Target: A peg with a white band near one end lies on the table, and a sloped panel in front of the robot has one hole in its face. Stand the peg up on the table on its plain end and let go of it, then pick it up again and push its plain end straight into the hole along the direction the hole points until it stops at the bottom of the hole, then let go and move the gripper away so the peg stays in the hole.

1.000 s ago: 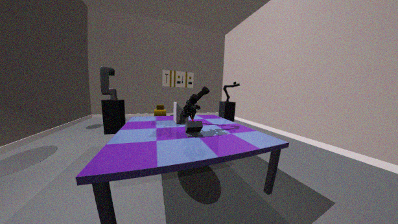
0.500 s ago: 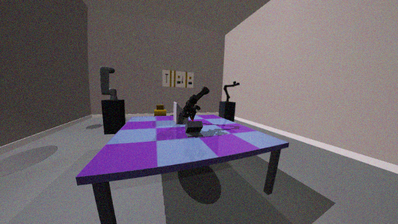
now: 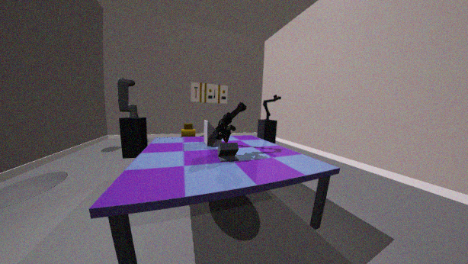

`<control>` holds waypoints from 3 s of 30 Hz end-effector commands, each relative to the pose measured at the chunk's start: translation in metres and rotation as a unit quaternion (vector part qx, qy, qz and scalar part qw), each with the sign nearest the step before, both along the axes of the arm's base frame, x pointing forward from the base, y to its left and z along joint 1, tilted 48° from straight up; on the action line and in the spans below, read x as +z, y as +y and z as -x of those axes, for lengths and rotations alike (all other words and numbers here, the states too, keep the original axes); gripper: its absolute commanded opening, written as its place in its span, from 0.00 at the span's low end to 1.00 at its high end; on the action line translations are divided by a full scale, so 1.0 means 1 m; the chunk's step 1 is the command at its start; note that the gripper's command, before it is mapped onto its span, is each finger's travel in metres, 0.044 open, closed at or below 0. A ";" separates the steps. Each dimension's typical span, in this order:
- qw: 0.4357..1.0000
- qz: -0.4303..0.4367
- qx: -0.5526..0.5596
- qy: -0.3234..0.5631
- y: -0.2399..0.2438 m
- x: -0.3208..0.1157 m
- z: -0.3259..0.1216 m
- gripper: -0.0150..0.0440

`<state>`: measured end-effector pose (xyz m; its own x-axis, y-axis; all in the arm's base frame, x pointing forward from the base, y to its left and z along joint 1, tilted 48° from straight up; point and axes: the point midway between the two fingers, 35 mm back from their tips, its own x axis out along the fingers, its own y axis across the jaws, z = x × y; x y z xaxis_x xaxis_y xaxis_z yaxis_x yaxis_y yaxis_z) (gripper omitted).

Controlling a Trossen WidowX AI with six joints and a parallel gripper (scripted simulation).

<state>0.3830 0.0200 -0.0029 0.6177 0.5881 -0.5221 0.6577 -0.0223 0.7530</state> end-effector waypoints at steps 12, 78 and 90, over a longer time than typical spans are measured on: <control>1.000 -0.001 -0.001 0.002 0.006 -0.007 -0.006 0.25; 1.000 0.004 0.001 0.005 -0.013 0.007 0.007 1.00; 1.000 0.004 0.000 0.007 -0.027 0.017 0.019 1.00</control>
<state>0.3680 -0.0027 0.0095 0.6089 0.5833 -0.5376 0.6714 -0.0181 0.7408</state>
